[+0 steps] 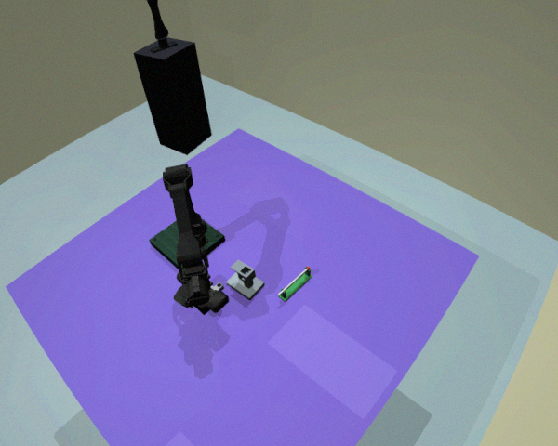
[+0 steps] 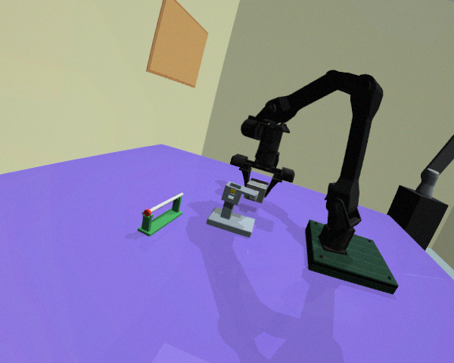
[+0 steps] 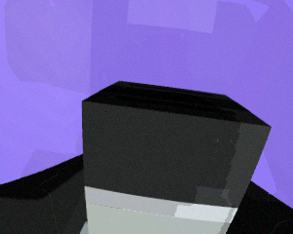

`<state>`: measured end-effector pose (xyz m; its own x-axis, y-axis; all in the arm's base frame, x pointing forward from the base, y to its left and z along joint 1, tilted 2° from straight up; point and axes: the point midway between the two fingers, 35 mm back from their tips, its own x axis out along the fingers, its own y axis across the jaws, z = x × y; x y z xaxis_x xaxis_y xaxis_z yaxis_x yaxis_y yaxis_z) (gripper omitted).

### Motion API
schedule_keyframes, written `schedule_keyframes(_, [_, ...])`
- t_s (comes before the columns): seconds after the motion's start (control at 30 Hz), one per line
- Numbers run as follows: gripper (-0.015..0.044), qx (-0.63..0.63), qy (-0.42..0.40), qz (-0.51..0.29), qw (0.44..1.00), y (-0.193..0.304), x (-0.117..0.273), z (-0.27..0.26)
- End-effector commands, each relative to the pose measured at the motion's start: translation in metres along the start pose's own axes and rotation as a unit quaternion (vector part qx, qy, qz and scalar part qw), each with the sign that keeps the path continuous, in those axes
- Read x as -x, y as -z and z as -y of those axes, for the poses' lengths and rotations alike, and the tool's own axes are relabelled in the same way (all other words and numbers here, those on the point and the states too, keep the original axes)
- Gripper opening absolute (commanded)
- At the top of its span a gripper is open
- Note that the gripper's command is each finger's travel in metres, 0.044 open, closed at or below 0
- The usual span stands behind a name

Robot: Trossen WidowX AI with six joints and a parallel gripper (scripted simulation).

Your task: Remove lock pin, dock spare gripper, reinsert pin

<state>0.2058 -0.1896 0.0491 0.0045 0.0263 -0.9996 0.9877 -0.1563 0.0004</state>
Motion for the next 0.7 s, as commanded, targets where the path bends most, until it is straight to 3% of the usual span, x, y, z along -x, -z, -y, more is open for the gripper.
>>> schedule_keyframes(0.0, [0.0,-0.042,-0.002,0.001,0.999,0.0014,0.0021,0.001])
schedule_keyframes(0.67, [0.0,-0.283,-0.003,0.0,0.959,0.0058,0.0035,0.0052])
